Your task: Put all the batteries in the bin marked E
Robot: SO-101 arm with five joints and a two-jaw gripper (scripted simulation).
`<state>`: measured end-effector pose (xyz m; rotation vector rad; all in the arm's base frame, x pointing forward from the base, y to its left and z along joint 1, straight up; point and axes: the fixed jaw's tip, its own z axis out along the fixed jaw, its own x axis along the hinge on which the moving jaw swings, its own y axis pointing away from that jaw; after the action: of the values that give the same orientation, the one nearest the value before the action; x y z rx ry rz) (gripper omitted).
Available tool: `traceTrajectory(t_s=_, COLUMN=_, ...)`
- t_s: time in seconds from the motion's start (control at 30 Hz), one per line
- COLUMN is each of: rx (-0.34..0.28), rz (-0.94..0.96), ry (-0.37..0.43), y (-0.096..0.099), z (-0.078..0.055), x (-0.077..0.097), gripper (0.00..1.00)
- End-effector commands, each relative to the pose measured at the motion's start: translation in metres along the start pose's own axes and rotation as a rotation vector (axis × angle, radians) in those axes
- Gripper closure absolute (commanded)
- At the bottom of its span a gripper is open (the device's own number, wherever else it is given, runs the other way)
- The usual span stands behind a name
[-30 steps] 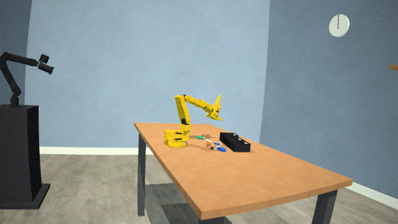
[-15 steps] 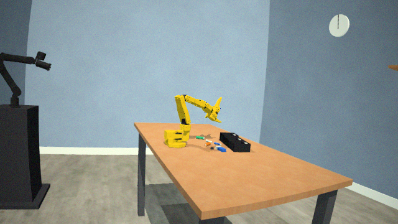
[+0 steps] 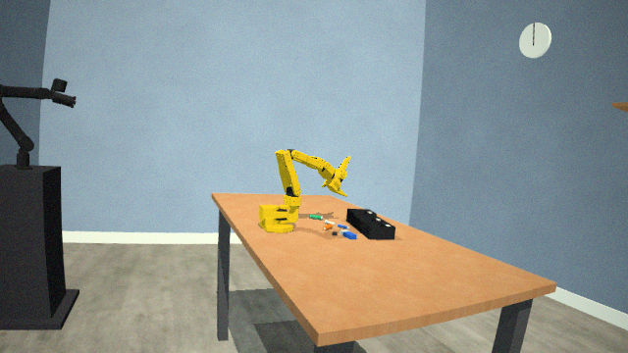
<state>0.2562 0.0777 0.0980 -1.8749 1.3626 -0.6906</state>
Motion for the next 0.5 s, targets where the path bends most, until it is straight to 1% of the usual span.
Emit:
traceTrajectory(t_s=0.0, rx=0.036, rz=0.017, ry=0.000, y=-0.011, z=-0.009, x=0.000, gripper=0.00)
traceTrajectory(t_s=0.1, rx=0.032, rz=0.019, ry=-0.001, y=-0.011, z=-0.009, x=0.000, gripper=0.00)
traceTrajectory(t_s=0.13, rx=-0.024, rz=0.010, ry=-0.001, y=0.002, z=-0.003, x=0.000, gripper=0.00)
traceTrajectory(t_s=0.47, rx=-0.063, rz=0.029, ry=-0.001, y=-0.002, z=-0.015, x=0.000, gripper=0.00)
